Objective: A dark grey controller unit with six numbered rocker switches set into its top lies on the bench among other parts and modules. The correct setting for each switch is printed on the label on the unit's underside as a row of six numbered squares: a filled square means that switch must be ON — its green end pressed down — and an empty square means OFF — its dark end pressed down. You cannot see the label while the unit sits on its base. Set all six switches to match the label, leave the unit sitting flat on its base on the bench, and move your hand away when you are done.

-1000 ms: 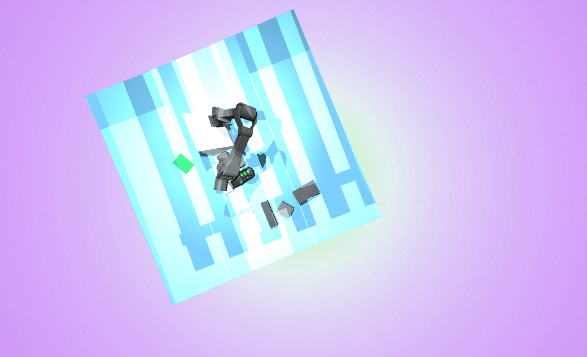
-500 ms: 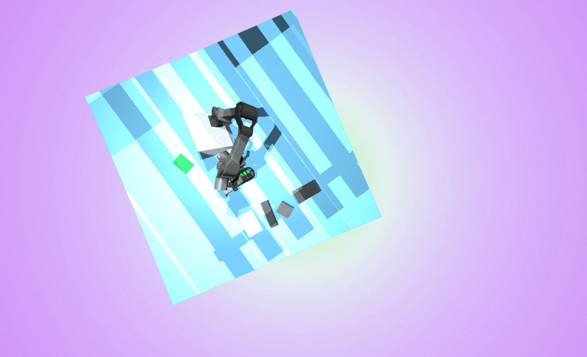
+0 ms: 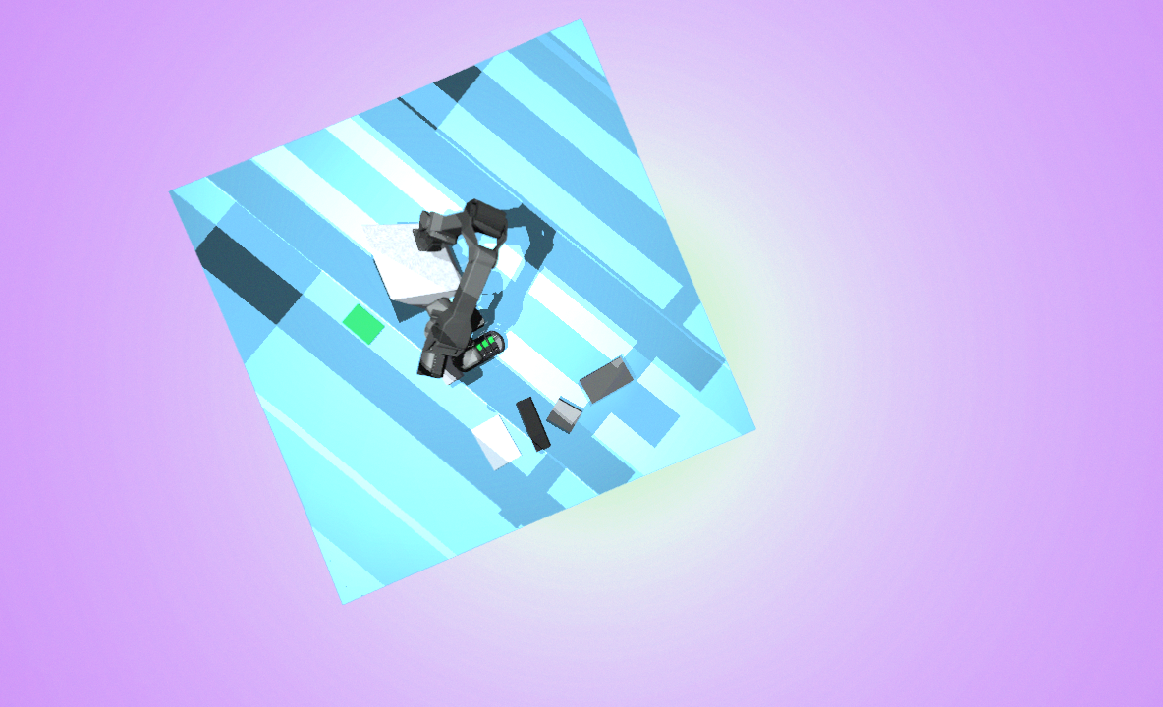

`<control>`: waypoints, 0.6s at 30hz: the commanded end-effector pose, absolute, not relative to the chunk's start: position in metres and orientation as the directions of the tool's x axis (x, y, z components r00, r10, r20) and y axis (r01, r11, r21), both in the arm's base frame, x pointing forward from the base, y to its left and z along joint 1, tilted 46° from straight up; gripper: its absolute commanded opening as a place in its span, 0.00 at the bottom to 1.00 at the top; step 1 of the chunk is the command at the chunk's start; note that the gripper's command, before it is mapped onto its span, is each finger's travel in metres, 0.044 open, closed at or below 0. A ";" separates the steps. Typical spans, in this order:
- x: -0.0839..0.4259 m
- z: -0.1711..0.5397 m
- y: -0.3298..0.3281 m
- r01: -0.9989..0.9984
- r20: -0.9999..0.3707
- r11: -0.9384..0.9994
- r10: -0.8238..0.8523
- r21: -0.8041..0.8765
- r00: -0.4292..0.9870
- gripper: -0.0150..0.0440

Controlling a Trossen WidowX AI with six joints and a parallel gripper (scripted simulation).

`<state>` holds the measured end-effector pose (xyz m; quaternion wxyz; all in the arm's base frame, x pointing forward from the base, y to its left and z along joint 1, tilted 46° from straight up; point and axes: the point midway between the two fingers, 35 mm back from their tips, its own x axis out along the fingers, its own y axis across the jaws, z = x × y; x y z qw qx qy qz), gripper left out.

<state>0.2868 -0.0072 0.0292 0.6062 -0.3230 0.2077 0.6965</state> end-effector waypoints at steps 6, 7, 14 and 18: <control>0.289 0.046 -0.027 -0.978 -0.708 -0.178 0.704 -0.111 -0.047 0.70; 0.289 0.046 -0.027 -0.978 -0.708 -0.178 0.704 -0.111 -0.047 0.65; 0.289 0.046 -0.027 -0.978 -0.708 -0.178 0.704 -0.111 -0.047 0.34; 0.289 0.046 -0.027 -0.978 -0.708 -0.178 0.704 -0.111 -0.047 0.25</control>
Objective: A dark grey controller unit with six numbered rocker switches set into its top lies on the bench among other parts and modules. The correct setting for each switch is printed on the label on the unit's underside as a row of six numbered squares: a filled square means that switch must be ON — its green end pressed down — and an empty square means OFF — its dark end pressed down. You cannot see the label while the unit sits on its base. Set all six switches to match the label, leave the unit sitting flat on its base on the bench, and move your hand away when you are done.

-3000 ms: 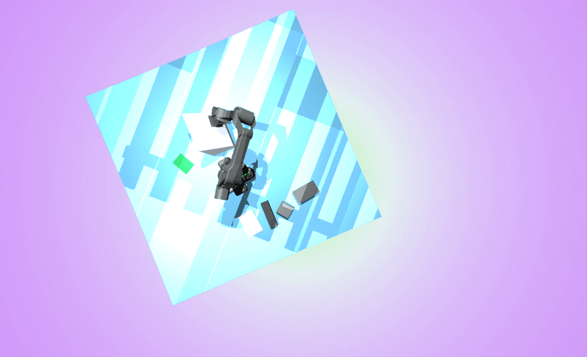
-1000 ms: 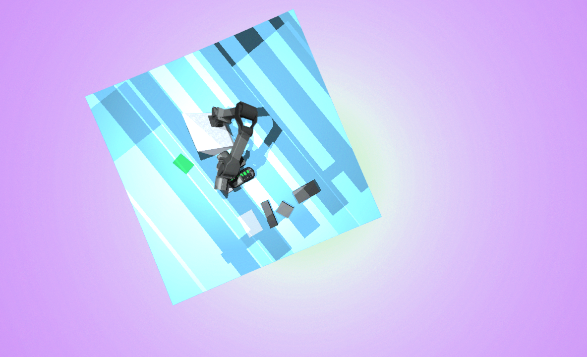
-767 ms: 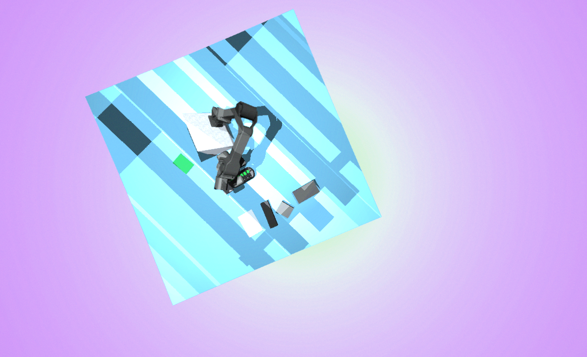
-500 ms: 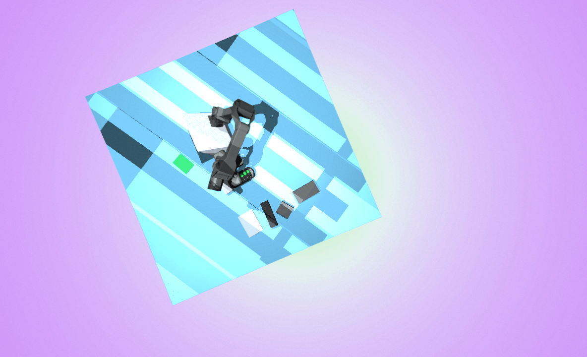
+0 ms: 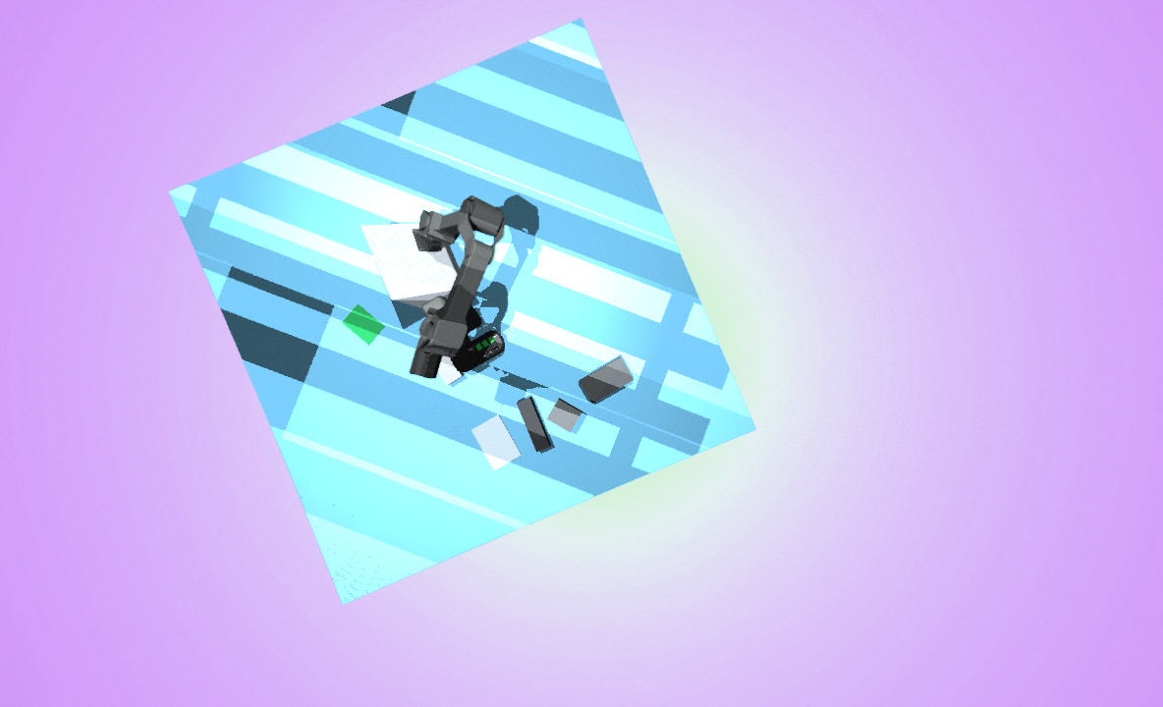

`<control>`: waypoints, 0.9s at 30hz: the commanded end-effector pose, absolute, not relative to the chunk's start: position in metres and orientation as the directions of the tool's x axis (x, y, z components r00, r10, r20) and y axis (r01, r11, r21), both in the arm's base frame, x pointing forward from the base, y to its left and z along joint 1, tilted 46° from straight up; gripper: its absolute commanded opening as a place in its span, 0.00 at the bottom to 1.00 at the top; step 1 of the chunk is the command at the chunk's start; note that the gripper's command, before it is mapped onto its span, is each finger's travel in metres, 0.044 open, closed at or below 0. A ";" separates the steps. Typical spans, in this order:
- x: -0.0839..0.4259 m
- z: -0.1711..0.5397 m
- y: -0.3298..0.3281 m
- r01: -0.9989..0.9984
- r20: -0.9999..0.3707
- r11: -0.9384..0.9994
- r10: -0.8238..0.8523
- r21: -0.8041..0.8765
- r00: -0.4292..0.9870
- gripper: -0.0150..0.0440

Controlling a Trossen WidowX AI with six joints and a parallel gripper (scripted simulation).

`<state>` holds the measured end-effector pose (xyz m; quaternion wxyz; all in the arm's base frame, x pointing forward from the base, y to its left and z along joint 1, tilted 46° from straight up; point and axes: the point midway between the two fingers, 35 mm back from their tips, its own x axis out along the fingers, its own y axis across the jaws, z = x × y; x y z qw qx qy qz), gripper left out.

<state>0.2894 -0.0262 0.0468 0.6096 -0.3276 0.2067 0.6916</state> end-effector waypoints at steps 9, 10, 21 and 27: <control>0.289 0.046 -0.027 -0.978 -0.708 -0.178 0.704 -0.111 -0.047 0.25; 0.289 0.047 -0.026 -0.979 -0.705 -0.172 0.708 -0.113 -0.042 0.30; 0.289 0.047 -0.026 -0.979 -0.705 -0.172 0.708 -0.113 -0.042 0.79; 0.289 0.047 -0.026 -0.979 -0.705 -0.172 0.708 -0.113 -0.042 1.00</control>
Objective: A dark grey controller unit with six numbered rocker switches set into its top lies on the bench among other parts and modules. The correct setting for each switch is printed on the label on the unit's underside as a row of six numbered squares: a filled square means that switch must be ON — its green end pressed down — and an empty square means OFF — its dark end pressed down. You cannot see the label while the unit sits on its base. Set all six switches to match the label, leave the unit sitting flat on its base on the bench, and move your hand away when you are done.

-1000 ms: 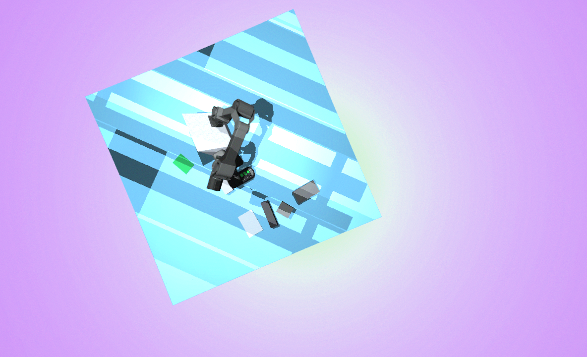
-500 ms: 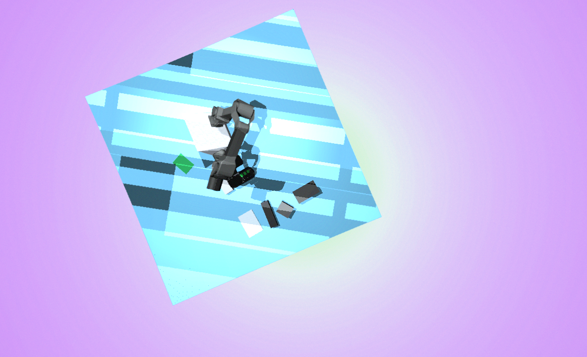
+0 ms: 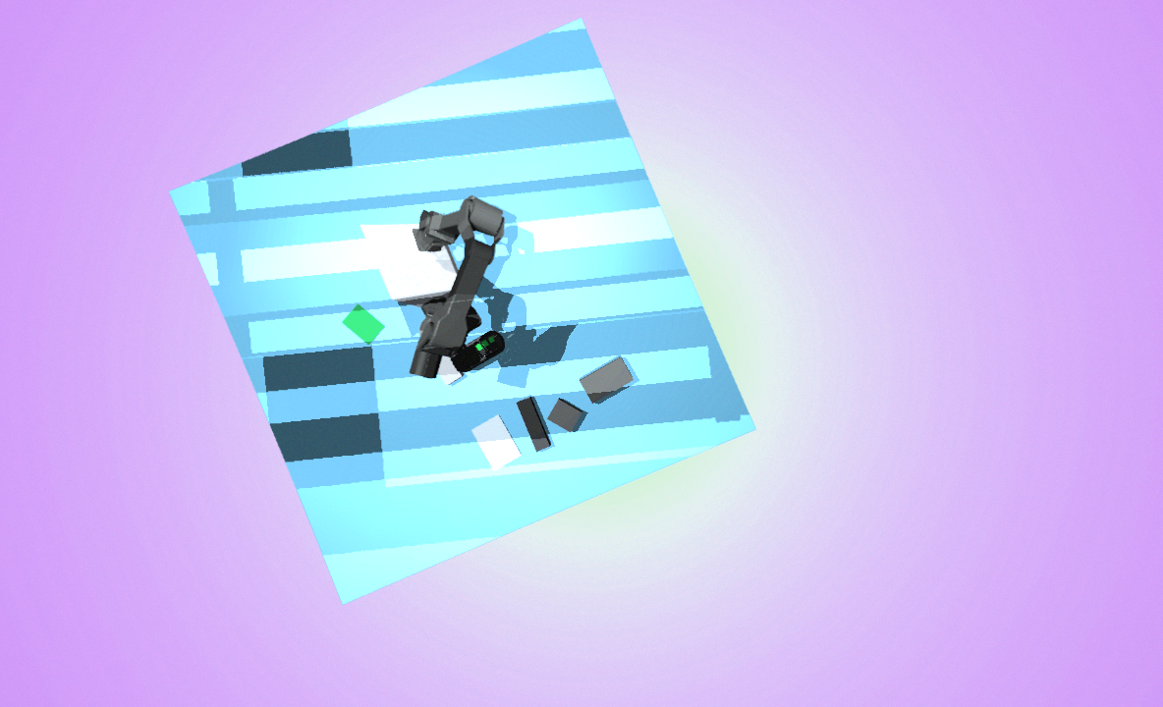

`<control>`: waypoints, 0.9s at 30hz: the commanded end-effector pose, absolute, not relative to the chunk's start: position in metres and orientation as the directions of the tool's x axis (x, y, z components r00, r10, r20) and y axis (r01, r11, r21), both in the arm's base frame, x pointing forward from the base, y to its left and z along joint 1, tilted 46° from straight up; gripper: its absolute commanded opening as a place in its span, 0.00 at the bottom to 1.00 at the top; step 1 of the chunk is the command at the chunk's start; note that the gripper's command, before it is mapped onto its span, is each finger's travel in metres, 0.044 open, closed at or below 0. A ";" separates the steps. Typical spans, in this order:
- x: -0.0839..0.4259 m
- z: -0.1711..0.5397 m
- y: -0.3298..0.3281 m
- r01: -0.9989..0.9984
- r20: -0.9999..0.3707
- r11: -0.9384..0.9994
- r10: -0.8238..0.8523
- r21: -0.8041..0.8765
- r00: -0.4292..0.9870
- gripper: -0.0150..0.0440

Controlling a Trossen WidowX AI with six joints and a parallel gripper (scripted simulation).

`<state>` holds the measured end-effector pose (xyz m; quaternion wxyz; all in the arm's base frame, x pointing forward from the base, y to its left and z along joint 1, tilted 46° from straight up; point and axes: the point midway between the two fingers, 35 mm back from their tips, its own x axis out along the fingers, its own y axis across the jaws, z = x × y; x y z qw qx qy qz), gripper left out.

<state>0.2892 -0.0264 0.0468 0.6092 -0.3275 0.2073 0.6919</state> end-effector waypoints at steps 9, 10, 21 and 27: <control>0.329 0.053 -0.002 -0.971 -0.704 -0.238 0.695 -0.037 -0.144 0.64; 0.334 0.054 0.002 -0.968 -0.704 -0.248 0.692 -0.025 -0.159 0.60; 0.379 0.057 0.063 -0.932 -0.701 -0.350 0.640 0.098 -0.314 0.25; 0.379 0.057 0.064 -0.931 -0.701 -0.351 0.639 0.100 -0.317 0.25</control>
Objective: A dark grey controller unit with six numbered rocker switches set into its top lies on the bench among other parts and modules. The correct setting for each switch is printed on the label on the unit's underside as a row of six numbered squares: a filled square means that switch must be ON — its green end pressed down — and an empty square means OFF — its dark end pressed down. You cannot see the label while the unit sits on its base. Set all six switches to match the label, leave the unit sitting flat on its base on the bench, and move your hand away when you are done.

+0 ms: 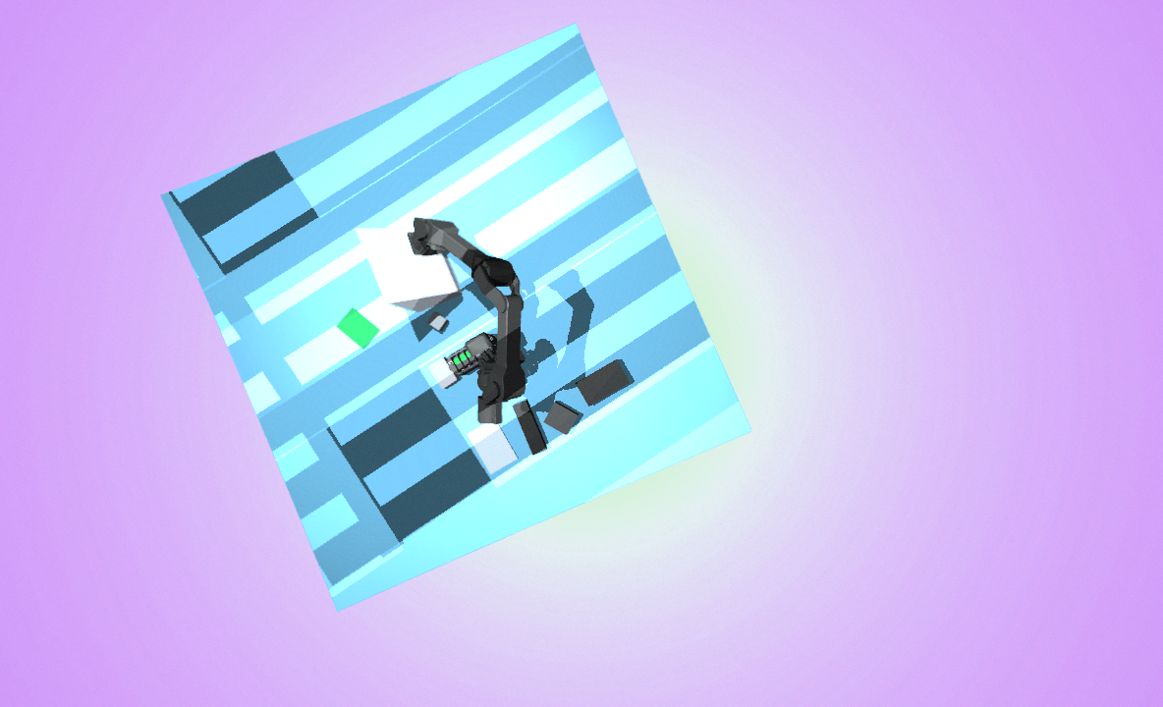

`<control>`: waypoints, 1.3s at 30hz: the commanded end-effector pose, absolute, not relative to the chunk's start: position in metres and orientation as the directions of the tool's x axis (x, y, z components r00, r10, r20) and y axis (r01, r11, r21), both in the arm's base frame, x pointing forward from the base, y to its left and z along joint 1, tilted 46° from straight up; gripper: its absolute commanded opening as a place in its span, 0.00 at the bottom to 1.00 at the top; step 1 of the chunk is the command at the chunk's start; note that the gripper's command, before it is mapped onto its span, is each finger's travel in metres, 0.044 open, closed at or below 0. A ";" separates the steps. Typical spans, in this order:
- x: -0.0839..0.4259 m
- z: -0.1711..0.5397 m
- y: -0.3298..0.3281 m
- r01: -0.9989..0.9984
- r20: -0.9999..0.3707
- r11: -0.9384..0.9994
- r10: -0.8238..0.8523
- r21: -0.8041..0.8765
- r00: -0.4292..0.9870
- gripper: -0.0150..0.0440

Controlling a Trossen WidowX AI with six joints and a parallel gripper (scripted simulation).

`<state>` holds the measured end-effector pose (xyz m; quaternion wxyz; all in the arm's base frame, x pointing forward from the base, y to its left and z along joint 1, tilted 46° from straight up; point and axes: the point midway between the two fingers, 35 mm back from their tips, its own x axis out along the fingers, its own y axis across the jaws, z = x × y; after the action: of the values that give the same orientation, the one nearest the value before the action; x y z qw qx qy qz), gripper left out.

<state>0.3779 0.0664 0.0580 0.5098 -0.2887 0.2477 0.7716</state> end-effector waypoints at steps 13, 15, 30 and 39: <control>0.380 0.044 0.078 -0.928 -0.702 -0.359 0.637 0.095 -0.318 0.25; 0.380 0.042 0.081 -0.928 -0.703 -0.360 0.636 0.094 -0.318 0.25; 0.379 0.025 0.099 -0.925 -0.704 -0.371 0.634 0.088 -0.321 0.25; 0.378 0.023 0.101 -0.924 -0.704 -0.372 0.634 0.087 -0.321 0.25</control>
<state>0.3787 0.1002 0.0229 0.5004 -0.2968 0.2474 0.7748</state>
